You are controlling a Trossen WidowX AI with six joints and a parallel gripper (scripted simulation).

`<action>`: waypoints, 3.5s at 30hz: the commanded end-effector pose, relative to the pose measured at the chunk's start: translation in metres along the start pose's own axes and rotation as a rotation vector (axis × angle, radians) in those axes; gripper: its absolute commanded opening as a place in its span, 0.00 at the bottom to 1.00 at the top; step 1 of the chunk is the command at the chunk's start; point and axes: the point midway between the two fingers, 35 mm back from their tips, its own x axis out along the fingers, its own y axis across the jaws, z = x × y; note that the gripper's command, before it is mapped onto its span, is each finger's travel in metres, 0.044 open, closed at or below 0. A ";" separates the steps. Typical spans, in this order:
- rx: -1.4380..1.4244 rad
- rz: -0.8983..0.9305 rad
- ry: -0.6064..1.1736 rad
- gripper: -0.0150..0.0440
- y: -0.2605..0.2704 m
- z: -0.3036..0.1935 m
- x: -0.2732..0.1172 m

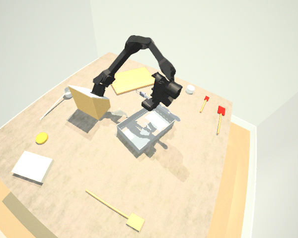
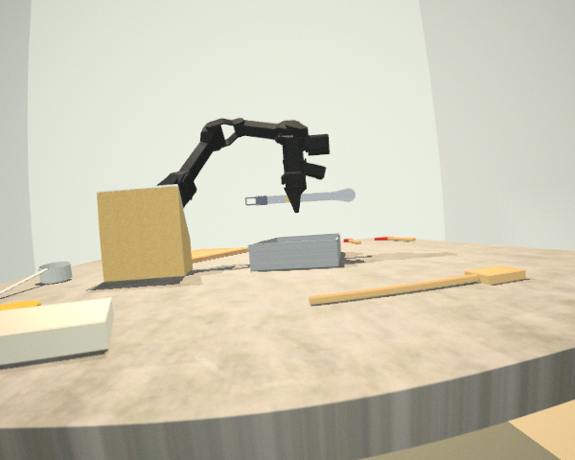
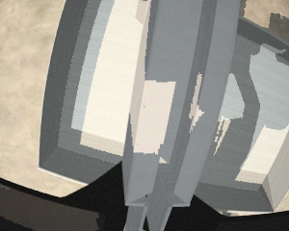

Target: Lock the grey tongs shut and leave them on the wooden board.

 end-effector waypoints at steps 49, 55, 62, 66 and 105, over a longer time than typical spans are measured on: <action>-0.811 -0.025 0.014 0.00 0.176 -0.177 0.004; -0.886 -0.050 0.028 0.00 0.185 -0.198 0.010; -0.972 -0.072 0.038 0.00 0.194 -0.223 0.015; -1.020 -0.080 0.040 0.00 0.198 -0.238 0.016; -1.419 0.019 -0.005 0.00 0.217 -0.367 -0.007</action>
